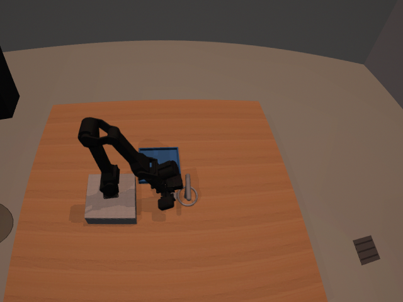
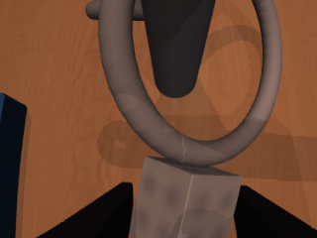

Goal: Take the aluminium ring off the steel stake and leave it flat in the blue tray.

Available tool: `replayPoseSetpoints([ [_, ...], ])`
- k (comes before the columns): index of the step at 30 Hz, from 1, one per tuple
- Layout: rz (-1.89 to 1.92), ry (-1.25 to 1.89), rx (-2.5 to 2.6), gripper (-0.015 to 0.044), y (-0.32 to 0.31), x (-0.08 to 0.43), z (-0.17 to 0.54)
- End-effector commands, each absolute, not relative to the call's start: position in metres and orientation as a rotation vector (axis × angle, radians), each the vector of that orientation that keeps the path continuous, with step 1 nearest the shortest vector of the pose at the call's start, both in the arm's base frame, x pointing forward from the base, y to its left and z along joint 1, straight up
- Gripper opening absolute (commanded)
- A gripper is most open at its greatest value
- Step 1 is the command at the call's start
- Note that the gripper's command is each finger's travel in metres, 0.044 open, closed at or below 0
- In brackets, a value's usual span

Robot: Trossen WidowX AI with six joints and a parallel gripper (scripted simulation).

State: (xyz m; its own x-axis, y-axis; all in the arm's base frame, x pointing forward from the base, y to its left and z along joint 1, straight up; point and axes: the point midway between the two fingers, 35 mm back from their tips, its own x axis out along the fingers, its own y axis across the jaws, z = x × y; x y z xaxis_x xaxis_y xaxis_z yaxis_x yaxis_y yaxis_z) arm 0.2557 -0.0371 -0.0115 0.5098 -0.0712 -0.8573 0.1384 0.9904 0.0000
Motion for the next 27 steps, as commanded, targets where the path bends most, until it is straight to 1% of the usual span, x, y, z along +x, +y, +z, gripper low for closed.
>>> replayPoseSetpoints([
  [1,-0.127,1.024,0.071,0.0000,-0.037,0.257,-0.007],
  [19,-0.133,1.028,0.073,0.0000,-0.038,0.256,0.011],
  [27,-0.147,1.101,0.063,0.0000,-0.033,0.260,0.015],
])
